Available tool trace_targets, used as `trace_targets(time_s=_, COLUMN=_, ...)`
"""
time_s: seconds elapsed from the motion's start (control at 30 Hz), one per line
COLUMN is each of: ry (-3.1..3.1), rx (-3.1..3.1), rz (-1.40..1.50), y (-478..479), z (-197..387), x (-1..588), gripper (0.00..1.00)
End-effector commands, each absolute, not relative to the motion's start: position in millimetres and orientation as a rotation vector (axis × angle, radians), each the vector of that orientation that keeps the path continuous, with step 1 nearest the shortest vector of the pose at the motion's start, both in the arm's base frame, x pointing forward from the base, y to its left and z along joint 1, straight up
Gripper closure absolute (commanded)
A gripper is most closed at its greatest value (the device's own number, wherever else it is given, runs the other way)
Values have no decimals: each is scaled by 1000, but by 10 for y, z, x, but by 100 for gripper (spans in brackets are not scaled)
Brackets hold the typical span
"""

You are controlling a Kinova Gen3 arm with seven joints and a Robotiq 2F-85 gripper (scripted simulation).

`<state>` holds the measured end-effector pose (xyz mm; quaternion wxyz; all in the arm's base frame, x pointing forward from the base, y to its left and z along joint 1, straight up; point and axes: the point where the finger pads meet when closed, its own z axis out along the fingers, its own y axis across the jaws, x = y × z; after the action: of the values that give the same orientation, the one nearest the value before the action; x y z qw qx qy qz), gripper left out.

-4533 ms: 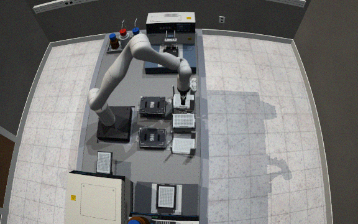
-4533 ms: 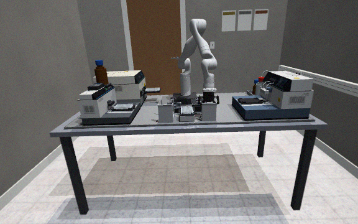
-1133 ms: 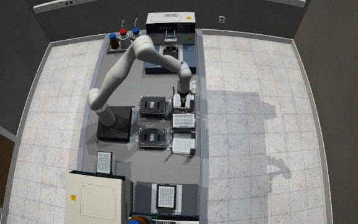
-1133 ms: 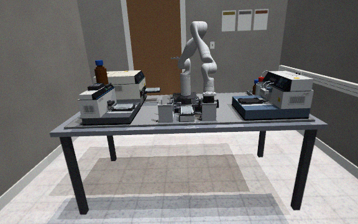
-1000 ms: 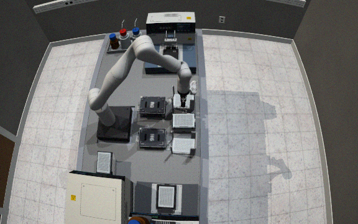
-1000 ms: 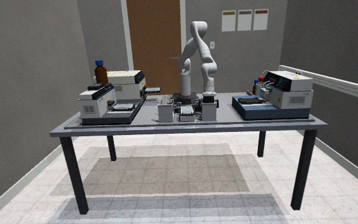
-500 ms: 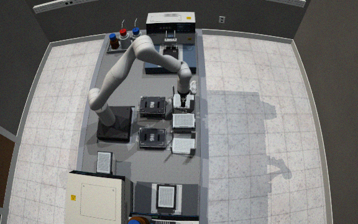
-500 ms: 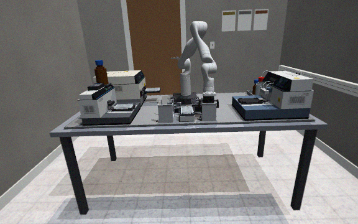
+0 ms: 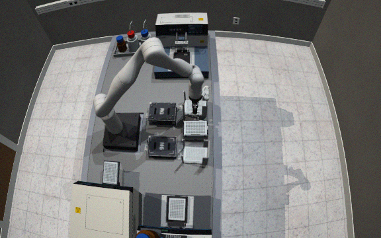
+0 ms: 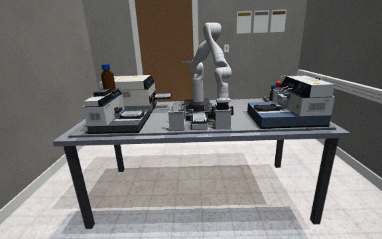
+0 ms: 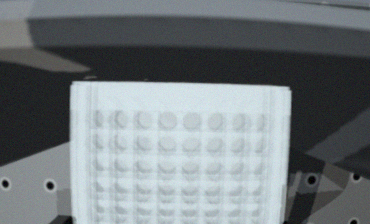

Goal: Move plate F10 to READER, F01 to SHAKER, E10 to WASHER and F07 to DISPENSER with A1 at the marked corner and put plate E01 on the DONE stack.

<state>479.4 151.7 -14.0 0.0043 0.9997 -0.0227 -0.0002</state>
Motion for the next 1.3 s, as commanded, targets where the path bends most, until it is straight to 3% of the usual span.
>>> trace_targets(time_s=0.0, ry=-77, rx=3136, rz=-4, y=1522, z=-140, x=4781, gripper=6)
trace_targets(time_s=1.27, ry=-77, rx=3134, rz=-6, y=1518, z=-12, x=4780, gripper=6)
